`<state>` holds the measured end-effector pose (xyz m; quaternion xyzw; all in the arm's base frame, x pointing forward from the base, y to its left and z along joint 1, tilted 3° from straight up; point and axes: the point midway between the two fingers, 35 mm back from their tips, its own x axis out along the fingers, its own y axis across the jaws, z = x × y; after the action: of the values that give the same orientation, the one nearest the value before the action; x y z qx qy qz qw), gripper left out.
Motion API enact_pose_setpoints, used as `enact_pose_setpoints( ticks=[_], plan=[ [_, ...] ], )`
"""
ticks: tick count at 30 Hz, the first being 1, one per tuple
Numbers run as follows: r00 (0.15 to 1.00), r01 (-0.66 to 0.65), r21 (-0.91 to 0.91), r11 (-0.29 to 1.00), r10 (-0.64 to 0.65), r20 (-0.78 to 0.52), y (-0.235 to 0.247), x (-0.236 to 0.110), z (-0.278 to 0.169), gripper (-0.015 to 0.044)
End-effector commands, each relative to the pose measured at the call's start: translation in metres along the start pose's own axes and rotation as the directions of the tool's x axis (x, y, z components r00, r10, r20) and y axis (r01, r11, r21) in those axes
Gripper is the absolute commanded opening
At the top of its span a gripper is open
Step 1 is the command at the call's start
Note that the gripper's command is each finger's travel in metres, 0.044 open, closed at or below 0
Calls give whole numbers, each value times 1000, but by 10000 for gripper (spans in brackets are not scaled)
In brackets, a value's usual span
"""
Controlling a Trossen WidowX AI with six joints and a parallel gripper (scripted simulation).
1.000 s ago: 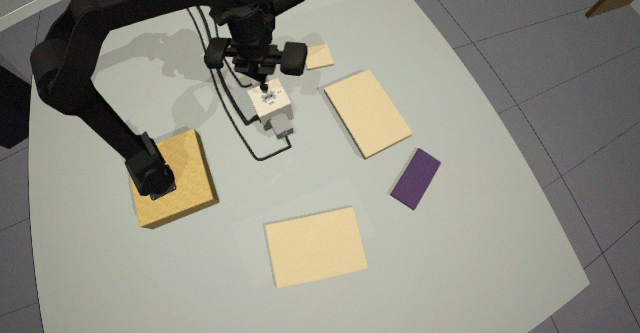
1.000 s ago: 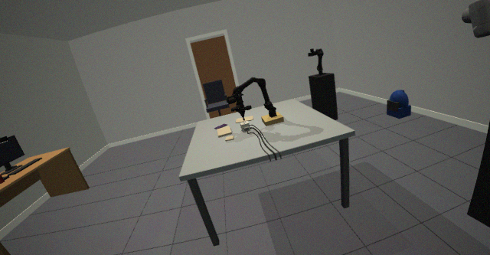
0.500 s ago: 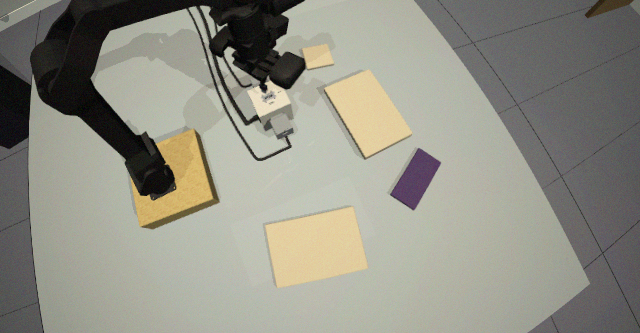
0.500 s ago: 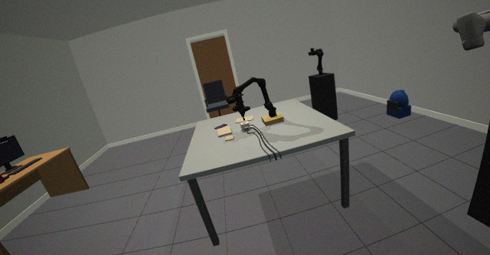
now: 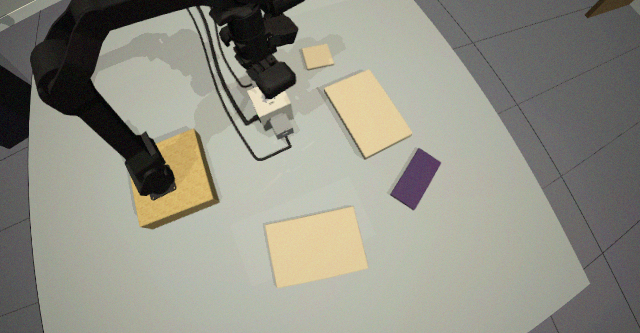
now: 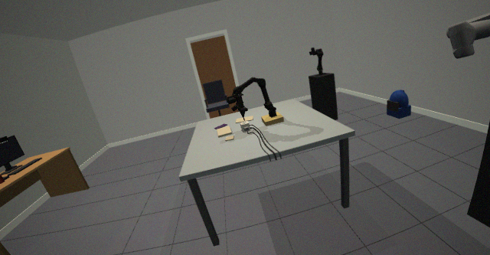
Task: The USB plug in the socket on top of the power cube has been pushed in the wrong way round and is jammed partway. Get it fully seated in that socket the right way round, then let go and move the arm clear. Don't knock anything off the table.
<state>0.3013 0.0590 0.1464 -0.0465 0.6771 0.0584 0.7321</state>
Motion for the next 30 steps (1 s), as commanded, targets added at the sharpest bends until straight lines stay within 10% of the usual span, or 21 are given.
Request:
enact_pose_setpoints(
  ticks=[1, 30],
  plan=[
    [1000, 0, 100, 995, 0, 1, 0, 0, 0, 0],
    [1000, 0, 757, 653, 0, 0, 0, 0, 0, 0]
  ],
)
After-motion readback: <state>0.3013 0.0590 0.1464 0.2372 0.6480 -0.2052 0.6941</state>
